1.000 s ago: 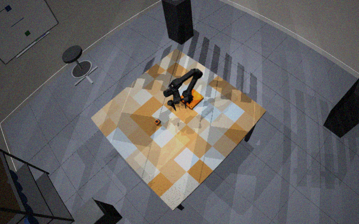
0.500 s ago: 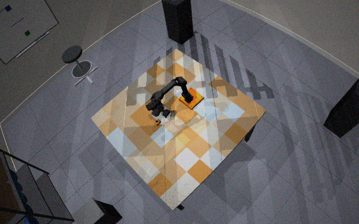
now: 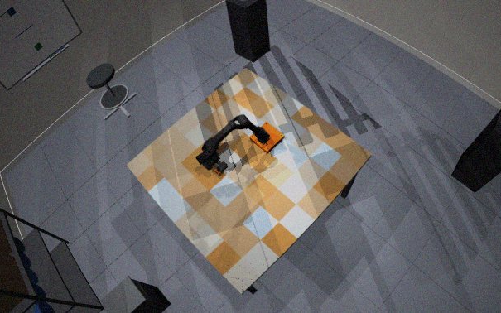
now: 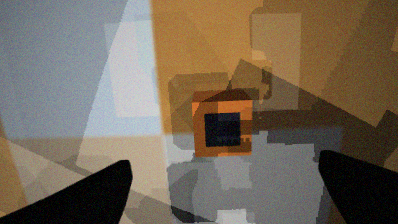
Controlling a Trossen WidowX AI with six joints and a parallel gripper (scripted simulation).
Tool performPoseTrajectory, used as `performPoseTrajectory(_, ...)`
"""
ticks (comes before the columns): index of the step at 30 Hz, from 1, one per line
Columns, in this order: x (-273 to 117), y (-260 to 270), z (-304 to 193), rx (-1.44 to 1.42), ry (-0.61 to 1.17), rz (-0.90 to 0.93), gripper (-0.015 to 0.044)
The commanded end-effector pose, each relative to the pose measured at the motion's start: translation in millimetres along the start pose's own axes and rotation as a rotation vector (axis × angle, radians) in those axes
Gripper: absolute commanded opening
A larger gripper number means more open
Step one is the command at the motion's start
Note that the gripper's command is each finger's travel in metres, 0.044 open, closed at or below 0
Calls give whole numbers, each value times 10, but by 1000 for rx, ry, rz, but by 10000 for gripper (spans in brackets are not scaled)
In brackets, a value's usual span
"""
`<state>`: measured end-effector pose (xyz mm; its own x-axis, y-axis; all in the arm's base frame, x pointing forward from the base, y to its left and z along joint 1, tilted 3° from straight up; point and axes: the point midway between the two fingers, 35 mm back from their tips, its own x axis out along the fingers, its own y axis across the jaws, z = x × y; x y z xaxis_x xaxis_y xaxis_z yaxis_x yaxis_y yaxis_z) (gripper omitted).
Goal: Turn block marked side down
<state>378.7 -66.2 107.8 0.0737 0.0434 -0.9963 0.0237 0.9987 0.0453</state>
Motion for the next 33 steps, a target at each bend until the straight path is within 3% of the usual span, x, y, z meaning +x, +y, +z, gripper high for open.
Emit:
performPoseTrajectory(1, 212, -8, -33, 8, 20, -2, 440)
performPoseTrajectory(31, 690, -16, -37, 8, 20, -2, 440)
performPoseTrajectory(33, 690, -16, -37, 8, 20, -2, 387)
